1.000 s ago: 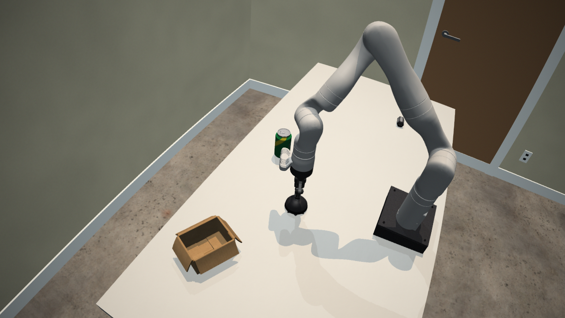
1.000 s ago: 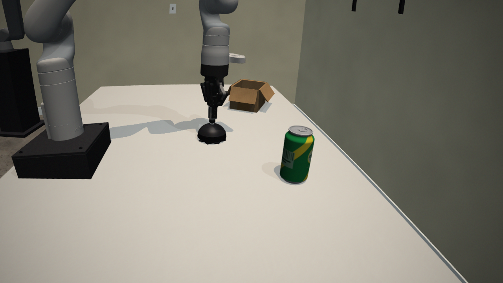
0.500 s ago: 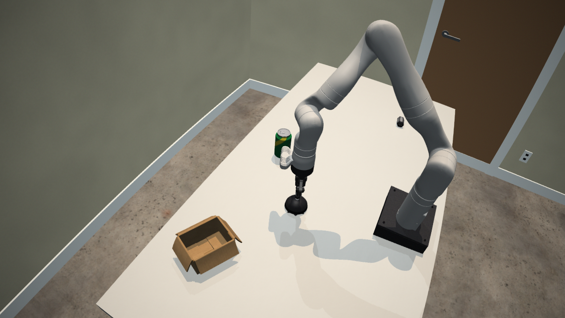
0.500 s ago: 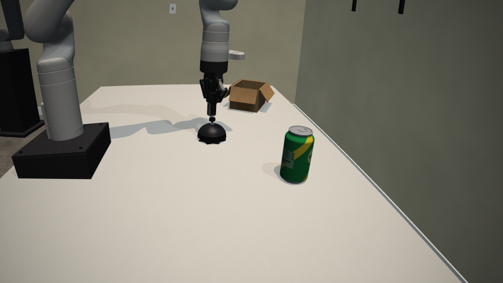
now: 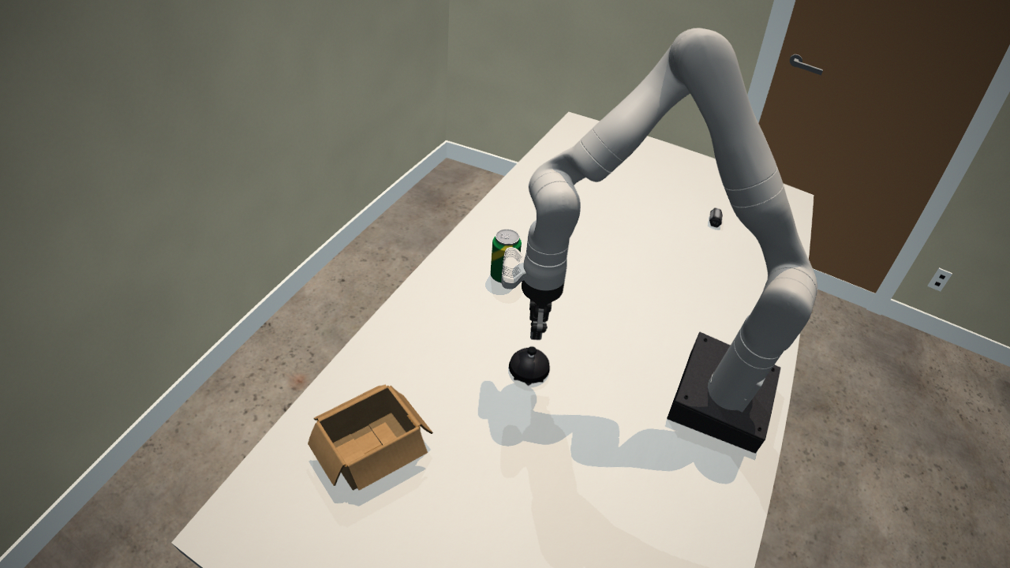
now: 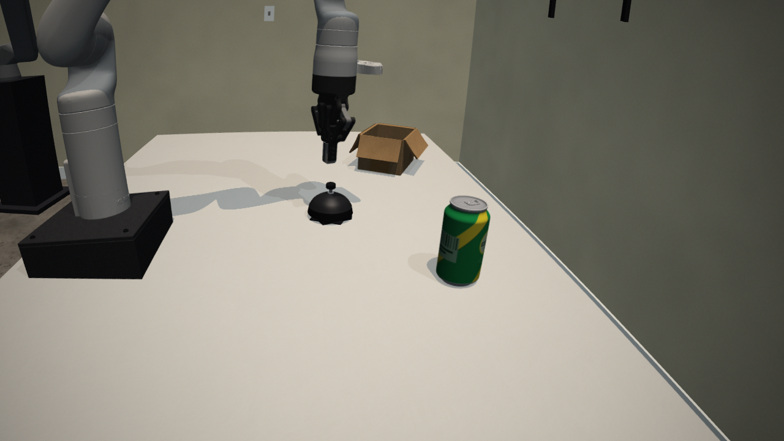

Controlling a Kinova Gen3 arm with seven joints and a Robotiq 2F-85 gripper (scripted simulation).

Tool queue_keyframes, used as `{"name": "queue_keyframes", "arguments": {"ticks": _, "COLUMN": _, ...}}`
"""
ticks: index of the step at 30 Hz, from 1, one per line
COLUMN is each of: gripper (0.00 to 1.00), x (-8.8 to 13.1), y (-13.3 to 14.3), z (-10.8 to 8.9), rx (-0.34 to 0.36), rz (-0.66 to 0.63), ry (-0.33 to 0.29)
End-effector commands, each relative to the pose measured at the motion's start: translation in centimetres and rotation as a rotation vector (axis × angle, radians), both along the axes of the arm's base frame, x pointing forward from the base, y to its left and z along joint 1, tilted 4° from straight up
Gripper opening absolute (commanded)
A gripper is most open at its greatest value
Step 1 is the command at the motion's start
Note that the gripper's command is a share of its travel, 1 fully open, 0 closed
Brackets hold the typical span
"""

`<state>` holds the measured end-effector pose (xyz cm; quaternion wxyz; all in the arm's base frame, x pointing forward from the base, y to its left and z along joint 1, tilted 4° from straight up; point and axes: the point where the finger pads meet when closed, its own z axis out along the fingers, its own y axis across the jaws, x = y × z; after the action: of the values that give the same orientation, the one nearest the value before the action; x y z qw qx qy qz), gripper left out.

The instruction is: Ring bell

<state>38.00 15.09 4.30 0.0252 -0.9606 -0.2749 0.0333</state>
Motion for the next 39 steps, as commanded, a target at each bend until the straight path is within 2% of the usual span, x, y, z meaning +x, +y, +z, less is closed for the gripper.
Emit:
{"name": "queue_keyframes", "arguments": {"ticks": 1, "gripper": 0.10, "x": 0.5, "y": -0.1, "z": 1.2, "rx": 0.002, "rz": -0.005, "ry": -0.014}}
{"name": "queue_keyframes", "arguments": {"ticks": 9, "gripper": 0.10, "x": 0.6, "y": -0.2, "z": 2.5, "rx": 0.002, "rz": -0.005, "ry": -0.014}}
{"name": "queue_keyframes", "arguments": {"ticks": 39, "gripper": 0.10, "x": 0.6, "y": -0.2, "z": 2.7, "rx": 0.002, "rz": -0.005, "ry": -0.014}}
